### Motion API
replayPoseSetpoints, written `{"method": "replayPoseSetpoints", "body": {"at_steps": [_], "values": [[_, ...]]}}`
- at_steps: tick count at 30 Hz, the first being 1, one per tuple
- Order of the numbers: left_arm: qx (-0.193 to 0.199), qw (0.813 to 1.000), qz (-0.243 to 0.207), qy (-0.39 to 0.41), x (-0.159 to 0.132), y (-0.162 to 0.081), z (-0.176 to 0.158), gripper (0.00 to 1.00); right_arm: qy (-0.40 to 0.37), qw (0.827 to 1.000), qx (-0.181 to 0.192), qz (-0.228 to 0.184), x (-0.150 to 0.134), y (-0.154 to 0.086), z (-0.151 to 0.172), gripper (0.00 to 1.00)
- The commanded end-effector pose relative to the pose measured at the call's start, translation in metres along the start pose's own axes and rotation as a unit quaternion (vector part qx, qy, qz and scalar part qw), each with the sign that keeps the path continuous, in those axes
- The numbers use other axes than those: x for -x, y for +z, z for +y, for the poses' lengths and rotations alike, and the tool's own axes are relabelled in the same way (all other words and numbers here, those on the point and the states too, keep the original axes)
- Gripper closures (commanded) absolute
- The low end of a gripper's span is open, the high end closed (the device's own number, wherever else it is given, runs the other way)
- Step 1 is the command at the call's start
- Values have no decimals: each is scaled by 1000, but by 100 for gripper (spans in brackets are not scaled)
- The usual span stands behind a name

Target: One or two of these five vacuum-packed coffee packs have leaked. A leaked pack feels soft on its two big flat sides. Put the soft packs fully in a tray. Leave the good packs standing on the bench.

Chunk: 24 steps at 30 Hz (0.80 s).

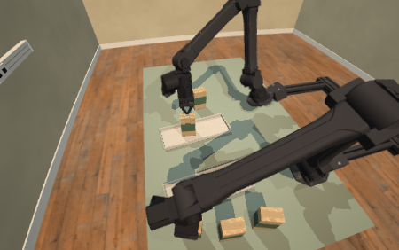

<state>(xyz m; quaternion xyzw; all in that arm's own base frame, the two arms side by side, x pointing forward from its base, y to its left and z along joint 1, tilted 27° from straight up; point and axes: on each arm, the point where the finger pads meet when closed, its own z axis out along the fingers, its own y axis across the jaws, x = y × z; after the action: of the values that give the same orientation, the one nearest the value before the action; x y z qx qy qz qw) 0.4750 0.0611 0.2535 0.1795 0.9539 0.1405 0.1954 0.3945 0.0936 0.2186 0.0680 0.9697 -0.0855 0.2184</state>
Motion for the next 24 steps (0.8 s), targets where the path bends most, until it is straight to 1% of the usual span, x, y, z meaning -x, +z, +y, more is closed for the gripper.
{"method": "replayPoseSetpoints", "body": {"at_steps": [1, 2, 4, 5, 16, 17, 18, 24], "values": [[-2, 1000, 8, 3, -2, 16, 4, 24, 6, 1000, 6, -13, 11, -11, 1, 24], [2, 1000, 0, 2, 4, 11, 8, 24, 6, 1000, 6, -13, 11, -11, 1, 24], [0, 1000, 2, 4, 5, 10, 6, 24, 6, 1000, 6, -13, 11, -11, 1, 24], [4, 1000, -9, 0, 9, -3, 7, 24, 6, 1000, 6, -13, 11, -11, 1, 24], [4, 1000, -9, 0, 9, -3, 7, 24, 6, 1000, 6, -13, 11, -11, 1, 24], [-1, 1000, 4, 3, 1, 15, 5, 24, 6, 1000, 6, -13, 11, -11, 1, 24], [-3, 1000, 8, 3, -2, 19, 4, 24, 6, 1000, 6, -13, 11, -11, 1, 24], [-2, 1000, 8, 3, -2, 25, 4, 24, 6, 1000, 6, -13, 11, -11, 1, 24]]}}
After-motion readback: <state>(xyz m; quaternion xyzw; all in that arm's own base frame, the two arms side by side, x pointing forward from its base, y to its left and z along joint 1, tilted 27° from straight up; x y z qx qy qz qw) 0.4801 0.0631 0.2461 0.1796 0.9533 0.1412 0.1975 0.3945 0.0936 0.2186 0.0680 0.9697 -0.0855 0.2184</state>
